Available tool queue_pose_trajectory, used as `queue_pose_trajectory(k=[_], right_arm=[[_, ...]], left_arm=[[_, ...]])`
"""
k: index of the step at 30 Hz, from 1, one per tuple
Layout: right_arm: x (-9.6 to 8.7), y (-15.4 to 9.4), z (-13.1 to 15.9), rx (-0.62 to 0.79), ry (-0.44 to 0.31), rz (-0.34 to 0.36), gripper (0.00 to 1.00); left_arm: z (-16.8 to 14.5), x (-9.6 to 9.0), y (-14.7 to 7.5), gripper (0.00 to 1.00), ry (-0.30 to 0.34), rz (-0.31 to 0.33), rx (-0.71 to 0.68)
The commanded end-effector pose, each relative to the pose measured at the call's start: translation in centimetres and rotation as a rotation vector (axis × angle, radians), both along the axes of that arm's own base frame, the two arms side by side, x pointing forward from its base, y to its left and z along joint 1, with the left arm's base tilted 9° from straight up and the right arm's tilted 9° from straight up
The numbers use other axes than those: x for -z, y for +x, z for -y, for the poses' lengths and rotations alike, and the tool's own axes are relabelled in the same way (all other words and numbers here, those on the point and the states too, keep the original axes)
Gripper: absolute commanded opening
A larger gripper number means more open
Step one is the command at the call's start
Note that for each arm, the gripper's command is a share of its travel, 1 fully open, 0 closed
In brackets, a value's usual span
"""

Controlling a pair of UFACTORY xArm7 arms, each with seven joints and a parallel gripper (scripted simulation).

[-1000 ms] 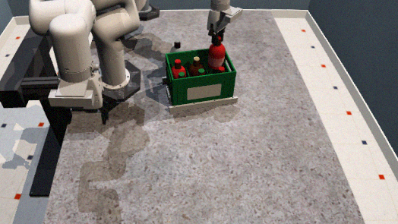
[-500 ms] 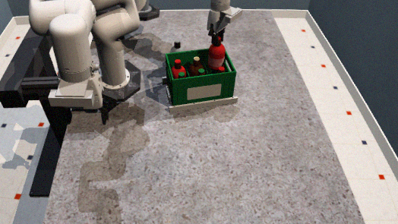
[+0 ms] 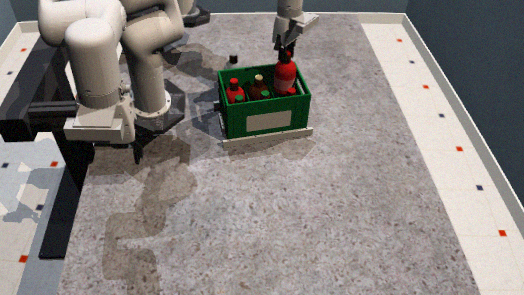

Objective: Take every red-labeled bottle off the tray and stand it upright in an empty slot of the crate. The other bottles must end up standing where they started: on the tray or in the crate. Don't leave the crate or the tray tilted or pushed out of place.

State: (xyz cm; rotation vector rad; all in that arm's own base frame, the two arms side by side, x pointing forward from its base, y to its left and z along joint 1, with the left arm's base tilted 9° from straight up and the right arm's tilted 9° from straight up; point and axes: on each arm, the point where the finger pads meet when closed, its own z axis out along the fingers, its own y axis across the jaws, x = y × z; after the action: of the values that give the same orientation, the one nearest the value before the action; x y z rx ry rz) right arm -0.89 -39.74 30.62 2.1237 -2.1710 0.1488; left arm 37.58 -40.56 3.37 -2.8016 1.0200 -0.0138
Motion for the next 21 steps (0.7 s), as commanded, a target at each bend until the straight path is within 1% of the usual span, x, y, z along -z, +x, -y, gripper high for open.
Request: queue_pose_trajectory(k=[1,15,21], right_arm=[[-0.2,0.0,0.1,0.0,-0.004,0.001,1.0],[-0.2,0.0,0.1,0.0,-0.004,0.001,1.0],[-0.2,0.0,0.1,0.0,-0.004,0.001,1.0]], left_arm=[[0.2,-0.1,0.1,0.0,-0.004,0.003,0.001],[-0.1,1.6,0.2,0.0,-0.004,0.003,0.001],[-0.1,2.0,0.2,0.0,-0.004,0.003,0.001]])
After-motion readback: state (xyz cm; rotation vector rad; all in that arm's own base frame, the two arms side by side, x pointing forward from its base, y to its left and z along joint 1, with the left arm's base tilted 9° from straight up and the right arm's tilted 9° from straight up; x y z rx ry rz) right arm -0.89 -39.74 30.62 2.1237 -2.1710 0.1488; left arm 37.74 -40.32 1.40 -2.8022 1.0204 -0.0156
